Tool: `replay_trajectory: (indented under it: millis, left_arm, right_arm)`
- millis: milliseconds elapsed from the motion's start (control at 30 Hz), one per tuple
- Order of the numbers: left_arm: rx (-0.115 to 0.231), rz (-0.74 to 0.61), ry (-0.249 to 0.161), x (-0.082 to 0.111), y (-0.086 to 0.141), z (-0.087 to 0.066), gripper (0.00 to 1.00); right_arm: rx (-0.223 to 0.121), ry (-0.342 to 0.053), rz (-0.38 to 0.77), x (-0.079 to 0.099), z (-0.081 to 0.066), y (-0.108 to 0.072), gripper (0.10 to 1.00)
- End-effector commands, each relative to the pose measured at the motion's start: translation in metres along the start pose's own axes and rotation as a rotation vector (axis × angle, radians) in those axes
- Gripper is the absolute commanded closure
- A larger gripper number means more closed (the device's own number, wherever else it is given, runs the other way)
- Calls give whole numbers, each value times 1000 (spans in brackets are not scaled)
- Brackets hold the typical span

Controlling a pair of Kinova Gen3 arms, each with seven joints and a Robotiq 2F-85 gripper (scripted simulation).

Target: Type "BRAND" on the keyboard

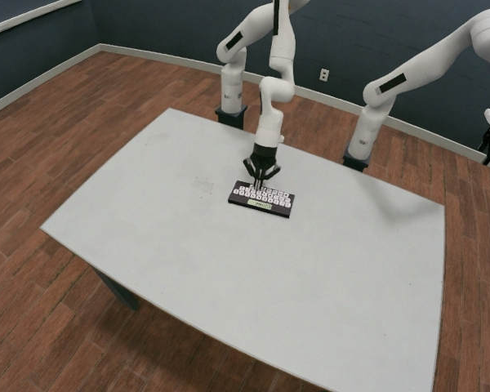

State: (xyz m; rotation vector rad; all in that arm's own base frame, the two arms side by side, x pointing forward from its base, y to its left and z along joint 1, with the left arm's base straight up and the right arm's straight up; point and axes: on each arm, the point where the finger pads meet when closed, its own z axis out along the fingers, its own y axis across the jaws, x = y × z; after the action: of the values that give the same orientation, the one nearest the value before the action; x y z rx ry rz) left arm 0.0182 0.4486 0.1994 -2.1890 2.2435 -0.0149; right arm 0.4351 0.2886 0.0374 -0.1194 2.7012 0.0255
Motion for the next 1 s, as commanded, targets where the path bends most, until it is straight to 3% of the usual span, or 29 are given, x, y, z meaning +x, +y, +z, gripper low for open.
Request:
replay_trajectory:
  millis: [0, 700, 967]
  left_arm:
    - [-12, 5, -2, -1, 5, -1, 1]
    - [-12, 5, -2, -1, 5, -1, 1]
    - [-12, 5, -2, -1, 5, -1, 1]
  right_arm:
    - [-1, 0, 11, 1, 1, 0, 1000]
    - [-1, 1, 11, 2, 3, -1, 1000]
    - [1, 1, 2, -4, -10, 0, 1000]
